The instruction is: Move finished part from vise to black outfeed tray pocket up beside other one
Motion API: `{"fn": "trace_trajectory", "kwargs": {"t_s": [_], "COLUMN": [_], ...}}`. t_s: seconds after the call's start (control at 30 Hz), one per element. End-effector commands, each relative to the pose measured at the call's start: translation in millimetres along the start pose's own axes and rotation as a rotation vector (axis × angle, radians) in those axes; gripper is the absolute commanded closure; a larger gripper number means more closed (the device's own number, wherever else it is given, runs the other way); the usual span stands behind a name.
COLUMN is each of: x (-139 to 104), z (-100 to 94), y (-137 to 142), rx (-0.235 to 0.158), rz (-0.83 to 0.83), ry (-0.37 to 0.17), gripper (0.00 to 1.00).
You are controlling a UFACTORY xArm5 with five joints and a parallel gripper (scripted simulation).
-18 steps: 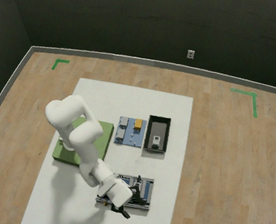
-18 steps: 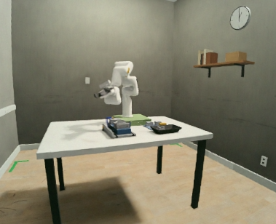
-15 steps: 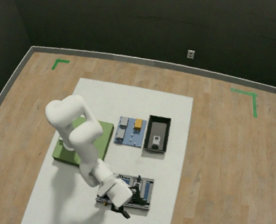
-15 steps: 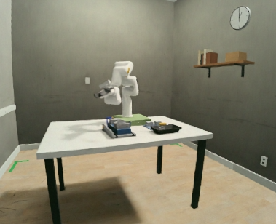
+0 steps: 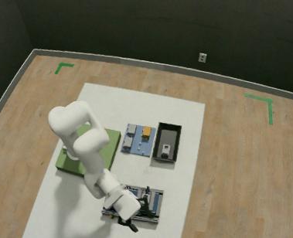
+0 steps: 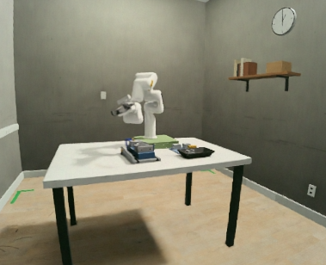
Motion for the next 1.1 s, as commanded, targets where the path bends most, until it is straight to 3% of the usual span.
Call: {"fn": "trace_trajectory", "kwargs": {"t_s": [0.0,0.17,0.27,0.37,0.4,0.43,0.5,0.57,0.67,0.7,0.77,0.8,0.83,0.87,0.9,0.93,1.07], "x": [1,-4,-14,-29,-29,-36,-36,-50,-58,-66,-66,-74,-74,-82,-82,-90,-90], "z": [0.4,5.7,13.6,23.8,23.8,27.2,27.2,33.2,35.4,37.0,37.0,37.8,37.8,37.7,37.7,36.7,36.7], "y": [-1,-2,-3,-6,-6,-7,-7,-10,-12,-14,-14,-15,-15,-17,-17,-19,-19], "rx": [0.001,-0.009,-0.027,-0.058,-0.058,-0.072,-0.072,-0.106,-0.126,-0.148,-0.148,-0.172,-0.172,-0.199,-0.199,-0.227,-0.227], "rz": [0.0,0.015,0.039,0.074,0.074,0.088,0.088,0.119,0.135,0.152,0.152,0.168,0.168,0.185,0.185,0.201,0.201], "ry": [0.002,-0.034,-0.094,-0.187,-0.187,-0.225,-0.225,-0.309,-0.356,-0.404,-0.404,-0.454,-0.454,-0.505,-0.505,-0.557,-0.557], "gripper": [0.0,0.0,0.0,0.0,0.0,0.0,0.0,0.0,0.0,0.0,0.0,0.0,0.0,0.0,0.0,0.0,0.0]}}
Point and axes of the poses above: the point where the finger pads meet when closed, its own z axis out along the fingers, its own y axis across the jaws, x = y × z, the point moved 2 cm from there along -z, back along the fingers, and after that the axes turned 4 degrees about -z, right-handed, at the moved point
